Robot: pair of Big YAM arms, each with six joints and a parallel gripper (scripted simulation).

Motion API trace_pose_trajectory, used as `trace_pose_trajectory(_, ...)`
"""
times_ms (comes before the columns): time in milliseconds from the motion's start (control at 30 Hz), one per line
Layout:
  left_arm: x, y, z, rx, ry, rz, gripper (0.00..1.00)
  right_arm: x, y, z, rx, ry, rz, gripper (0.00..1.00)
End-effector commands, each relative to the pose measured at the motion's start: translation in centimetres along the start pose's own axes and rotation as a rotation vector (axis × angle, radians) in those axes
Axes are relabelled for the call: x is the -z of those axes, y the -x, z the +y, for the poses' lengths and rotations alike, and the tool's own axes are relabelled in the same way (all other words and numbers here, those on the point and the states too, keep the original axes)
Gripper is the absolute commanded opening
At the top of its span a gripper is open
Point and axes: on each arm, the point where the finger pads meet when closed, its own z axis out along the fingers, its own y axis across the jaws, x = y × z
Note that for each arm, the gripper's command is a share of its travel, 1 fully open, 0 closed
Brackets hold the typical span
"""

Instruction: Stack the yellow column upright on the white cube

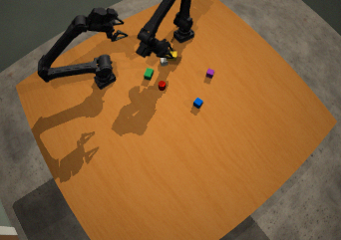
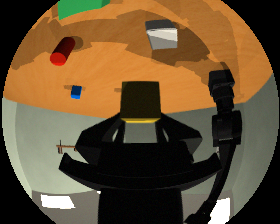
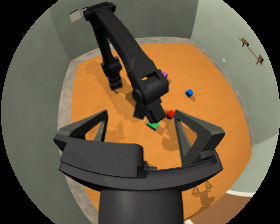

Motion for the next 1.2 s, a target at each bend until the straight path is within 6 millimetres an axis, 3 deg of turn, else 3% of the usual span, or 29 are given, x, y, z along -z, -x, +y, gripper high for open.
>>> trace_pose_trajectory(0, 2.8, 0.2, -0.2, 0.105, 0.000, 0.014, 0.35, 1.8, 1.5, 0.3, 0.013, 0.005, -0.027, 1.00)
trace_pose_trajectory(233, 5.4, 1.5, -2.5, 0.066, -0.004, 0.008, 0.35, 1.8, 1.5, 0.3, 0.013, 0.005, -0.027, 1.00)
trace_pose_trajectory(367, 5.5, 2.1, -2.9, 0.027, -0.017, 0.017, 0.35, 1.8, 1.5, 0.3, 0.013, 0.005, -0.027, 1.00)
trace_pose_trajectory(433, 5.1, 1.2, -2.9, 0.037, -0.015, -0.009, 0.35, 1.8, 1.5, 0.3, 0.013, 0.005, -0.027, 1.00)
trace_pose_trajectory(600, 5.1, 1.3, -2.6, -0.009, 0.001, -0.081, 0.35, 1.8, 1.5, 0.3, 0.013, 0.005, -0.027, 1.00)
trace_pose_trajectory(1000, 3.7, 0.8, -2.7, -0.037, 0.077, -0.801, 0.35, 0.9, 1.0, 0.1, 0.018, -0.002, -0.017, 1.00)
trace_pose_trajectory(1100, 3.6, 1.0, -2.9, -0.028, 0.076, -0.954, 0.35, 0.9, 1.0, 0.1, 0.018, -0.002, -0.017, 1.00)
trace_pose_trajectory(1167, 3.6, 1.0, -2.9, -0.028, 0.076, -0.954, 0.35, 0.9, 1.0, 0.1, 0.018, -0.002, -0.017, 1.00)
